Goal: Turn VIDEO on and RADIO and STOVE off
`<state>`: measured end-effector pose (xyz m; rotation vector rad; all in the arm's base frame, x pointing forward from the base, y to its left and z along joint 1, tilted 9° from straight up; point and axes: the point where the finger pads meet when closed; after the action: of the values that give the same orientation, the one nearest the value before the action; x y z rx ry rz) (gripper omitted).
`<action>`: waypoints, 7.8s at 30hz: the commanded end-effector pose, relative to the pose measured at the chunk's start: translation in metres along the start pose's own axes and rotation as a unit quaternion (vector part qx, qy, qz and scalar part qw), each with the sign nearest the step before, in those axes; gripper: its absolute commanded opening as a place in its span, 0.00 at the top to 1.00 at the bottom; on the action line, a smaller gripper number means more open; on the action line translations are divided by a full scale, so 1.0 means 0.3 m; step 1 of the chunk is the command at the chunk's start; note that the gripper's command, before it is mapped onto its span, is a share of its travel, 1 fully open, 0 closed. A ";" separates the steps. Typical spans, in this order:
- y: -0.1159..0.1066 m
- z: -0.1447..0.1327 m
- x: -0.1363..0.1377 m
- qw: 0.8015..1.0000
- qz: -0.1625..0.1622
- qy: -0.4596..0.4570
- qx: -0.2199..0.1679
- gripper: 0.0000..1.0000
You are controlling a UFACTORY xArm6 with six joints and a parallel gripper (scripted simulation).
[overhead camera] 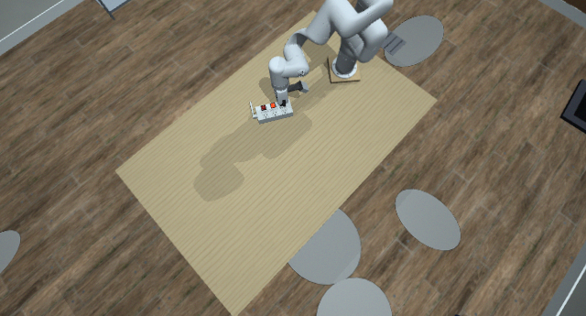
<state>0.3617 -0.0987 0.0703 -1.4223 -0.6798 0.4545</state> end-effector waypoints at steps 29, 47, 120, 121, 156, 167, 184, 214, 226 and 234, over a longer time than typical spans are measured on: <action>-0.004 -0.004 0.003 1.000 -0.001 0.000 -0.002 1.00; 0.003 -0.004 0.003 1.000 -0.001 0.000 -0.002 1.00; -0.104 -0.004 0.002 1.000 -0.001 0.000 -0.002 1.00; -0.104 -0.004 0.002 1.000 -0.001 0.000 -0.002 1.00; -0.151 -0.161 -0.022 1.000 -0.001 0.000 -0.002 1.00; -0.151 -0.161 -0.022 1.000 -0.001 0.000 -0.002 1.00; -0.147 -0.161 -0.022 1.000 -0.001 0.000 -0.002 1.00; -0.051 -0.162 -0.022 1.000 -0.001 0.000 -0.002 1.00; -0.017 -0.162 -0.021 1.000 -0.001 0.000 -0.002 1.00; -0.005 -0.162 -0.021 1.000 -0.001 0.000 -0.002 1.00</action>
<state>0.3879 -0.1386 0.0702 -1.4220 -0.6788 0.4537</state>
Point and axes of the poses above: the point where the finger pads meet when closed, its own y axis out along the fingers, its own x axis across the jaws, z = x × y, and after that the axes turned 13 degrees about y, right-handed
